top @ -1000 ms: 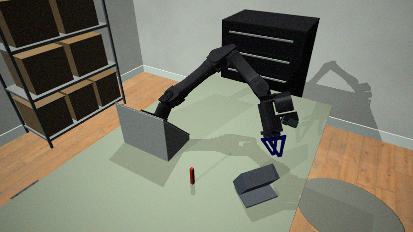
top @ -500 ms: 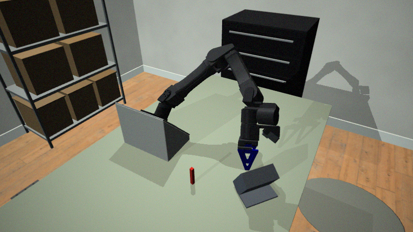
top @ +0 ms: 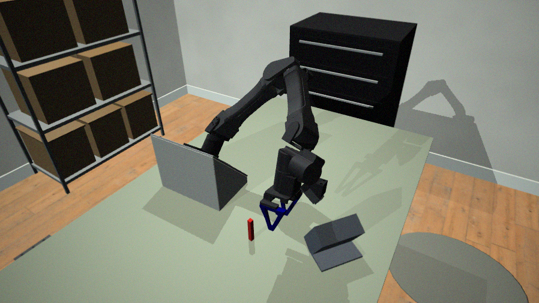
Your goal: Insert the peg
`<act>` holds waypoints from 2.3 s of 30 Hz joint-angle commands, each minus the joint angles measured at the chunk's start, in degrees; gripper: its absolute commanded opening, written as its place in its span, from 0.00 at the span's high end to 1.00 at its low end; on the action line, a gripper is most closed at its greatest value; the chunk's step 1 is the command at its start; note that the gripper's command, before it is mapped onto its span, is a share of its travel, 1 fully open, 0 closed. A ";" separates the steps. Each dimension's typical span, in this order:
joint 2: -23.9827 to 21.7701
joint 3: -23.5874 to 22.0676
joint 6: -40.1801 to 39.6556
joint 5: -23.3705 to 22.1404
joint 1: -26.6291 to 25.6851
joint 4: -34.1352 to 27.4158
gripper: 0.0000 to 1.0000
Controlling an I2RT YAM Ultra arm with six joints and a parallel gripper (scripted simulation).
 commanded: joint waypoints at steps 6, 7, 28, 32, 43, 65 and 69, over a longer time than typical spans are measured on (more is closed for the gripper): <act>3.28 -2.50 -4.69 -4.82 -7.83 -7.09 0.00; 3.82 -2.82 -5.19 -5.31 -8.75 -7.81 0.00; 7.40 -5.49 -8.07 -8.28 -13.42 -10.01 0.00; 7.63 -6.10 -7.62 -8.57 -13.40 -8.93 0.00; 9.03 -5.98 -6.31 -9.19 -11.76 -6.21 0.00; 9.81 -7.16 -5.30 -9.27 -9.86 -4.05 0.68; 9.81 -7.16 -5.30 -9.27 -9.86 -4.05 0.91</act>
